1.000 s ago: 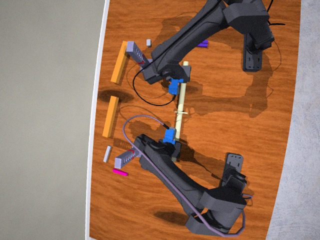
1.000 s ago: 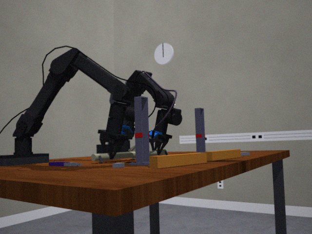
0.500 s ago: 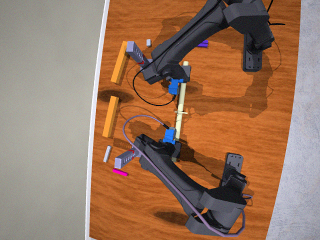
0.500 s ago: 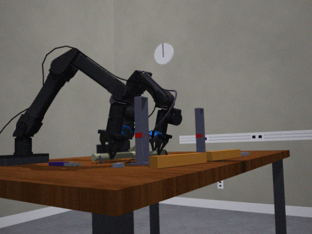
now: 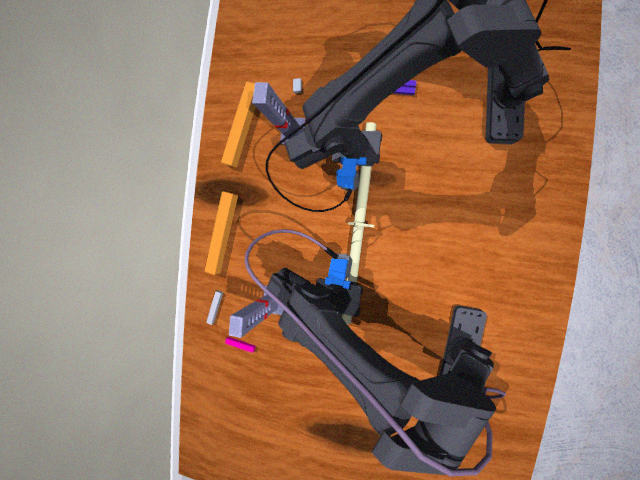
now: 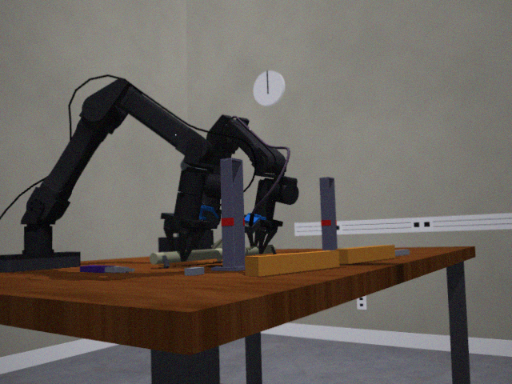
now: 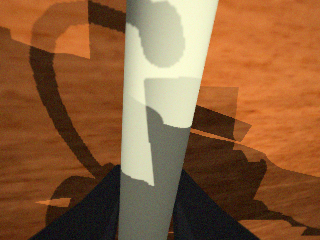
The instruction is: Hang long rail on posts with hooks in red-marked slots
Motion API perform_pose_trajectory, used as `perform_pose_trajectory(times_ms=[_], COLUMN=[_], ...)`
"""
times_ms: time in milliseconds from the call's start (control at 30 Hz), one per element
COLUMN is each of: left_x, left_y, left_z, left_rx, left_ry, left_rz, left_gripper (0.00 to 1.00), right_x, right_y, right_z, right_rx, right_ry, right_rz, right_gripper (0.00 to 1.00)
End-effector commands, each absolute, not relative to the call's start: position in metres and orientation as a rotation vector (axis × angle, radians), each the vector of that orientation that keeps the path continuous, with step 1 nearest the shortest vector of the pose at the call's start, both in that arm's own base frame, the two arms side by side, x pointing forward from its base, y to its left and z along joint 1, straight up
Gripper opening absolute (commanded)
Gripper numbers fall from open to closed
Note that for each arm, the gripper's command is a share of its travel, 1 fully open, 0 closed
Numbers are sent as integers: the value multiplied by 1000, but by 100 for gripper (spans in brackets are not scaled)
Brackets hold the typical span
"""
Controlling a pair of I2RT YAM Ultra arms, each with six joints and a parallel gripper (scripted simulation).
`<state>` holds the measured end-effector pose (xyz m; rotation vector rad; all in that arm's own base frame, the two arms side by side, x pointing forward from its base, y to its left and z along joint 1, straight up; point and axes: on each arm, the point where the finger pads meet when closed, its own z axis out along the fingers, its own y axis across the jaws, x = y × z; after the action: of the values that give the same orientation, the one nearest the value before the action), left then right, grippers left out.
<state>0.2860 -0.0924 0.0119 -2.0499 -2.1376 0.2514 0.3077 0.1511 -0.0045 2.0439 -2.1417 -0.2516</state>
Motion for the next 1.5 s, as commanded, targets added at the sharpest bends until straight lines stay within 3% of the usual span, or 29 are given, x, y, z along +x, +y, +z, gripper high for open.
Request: perform_pose_trajectory(times_ms=[0,1200,1467], left_x=[296,307,312], left_y=[-93,-92,-92], left_z=[32,71,85], left_rx=[-2110,-2380,-2424], left_ry=[-2213,-2515,-2566], left_rz=[141,-768,-1129], left_gripper=[19,19,19], right_x=[318,331,336], right_y=[152,153,153], right_z=[18,58,72], right_rx=[2114,2392,2434], right_ry=[-2209,-2506,-2557], right_rz=[-142,775,1138], right_gripper=[18,18,18])
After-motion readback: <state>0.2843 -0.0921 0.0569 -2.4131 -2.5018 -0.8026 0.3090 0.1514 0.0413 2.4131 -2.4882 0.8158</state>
